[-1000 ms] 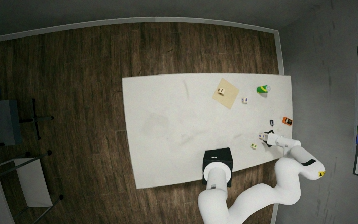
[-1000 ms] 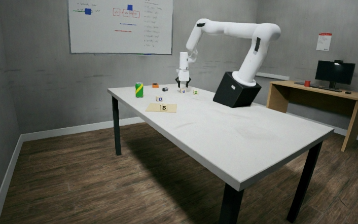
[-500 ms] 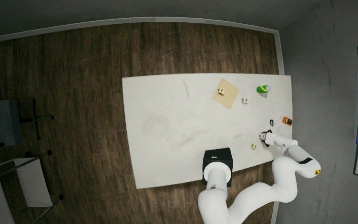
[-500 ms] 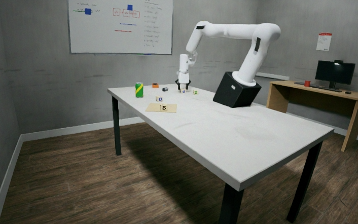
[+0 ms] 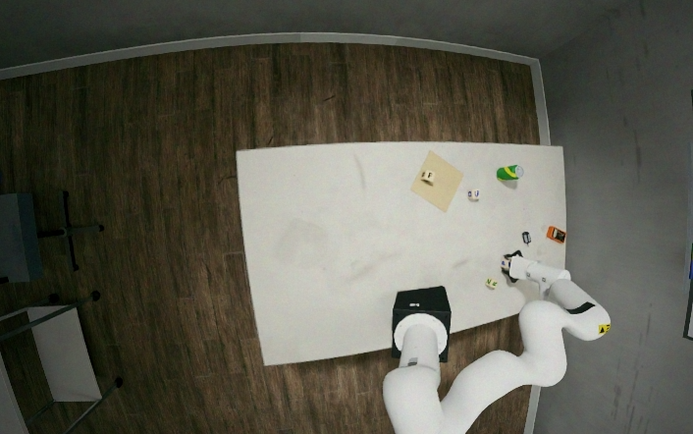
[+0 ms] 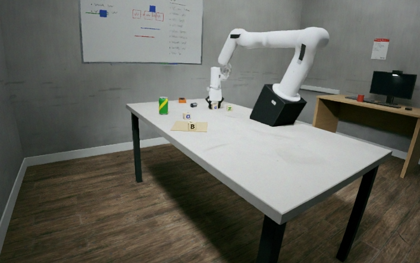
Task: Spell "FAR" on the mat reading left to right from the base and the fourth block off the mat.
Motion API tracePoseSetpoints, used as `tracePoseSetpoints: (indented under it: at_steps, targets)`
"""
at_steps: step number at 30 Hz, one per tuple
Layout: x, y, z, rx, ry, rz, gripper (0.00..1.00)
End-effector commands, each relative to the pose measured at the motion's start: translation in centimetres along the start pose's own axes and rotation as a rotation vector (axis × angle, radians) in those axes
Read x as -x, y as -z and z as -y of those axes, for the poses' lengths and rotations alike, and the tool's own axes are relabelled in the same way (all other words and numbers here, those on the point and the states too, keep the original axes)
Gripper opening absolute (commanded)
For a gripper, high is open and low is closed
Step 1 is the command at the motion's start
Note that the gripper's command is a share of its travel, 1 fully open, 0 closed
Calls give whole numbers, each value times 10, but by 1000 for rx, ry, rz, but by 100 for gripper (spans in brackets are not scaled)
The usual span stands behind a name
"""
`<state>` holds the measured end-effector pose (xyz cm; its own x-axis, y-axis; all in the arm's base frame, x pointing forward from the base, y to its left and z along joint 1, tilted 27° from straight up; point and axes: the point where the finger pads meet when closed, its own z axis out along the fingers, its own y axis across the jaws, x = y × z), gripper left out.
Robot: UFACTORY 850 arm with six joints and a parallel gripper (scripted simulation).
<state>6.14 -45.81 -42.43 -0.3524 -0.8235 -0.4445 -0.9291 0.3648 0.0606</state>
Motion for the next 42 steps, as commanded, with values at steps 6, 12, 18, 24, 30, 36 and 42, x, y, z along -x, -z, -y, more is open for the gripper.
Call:
tracePoseSetpoints:
  at_steps: [6, 12, 18, 24, 30, 36, 42]
  targets:
    - [-1, 0, 1, -1, 0, -2, 84]
    - [-1, 0, 1, -1, 0, -2, 84]
    - [-1, 0, 1, -1, 0, -2, 84]
    - [-1, 0, 1, -1, 0, -2, 84]
    - [-1, 0, 1, -1, 0, -2, 84]
    - [-1, 0, 1, -1, 0, -2, 62]
    - [-1, 0, 1, -1, 0, -2, 62]
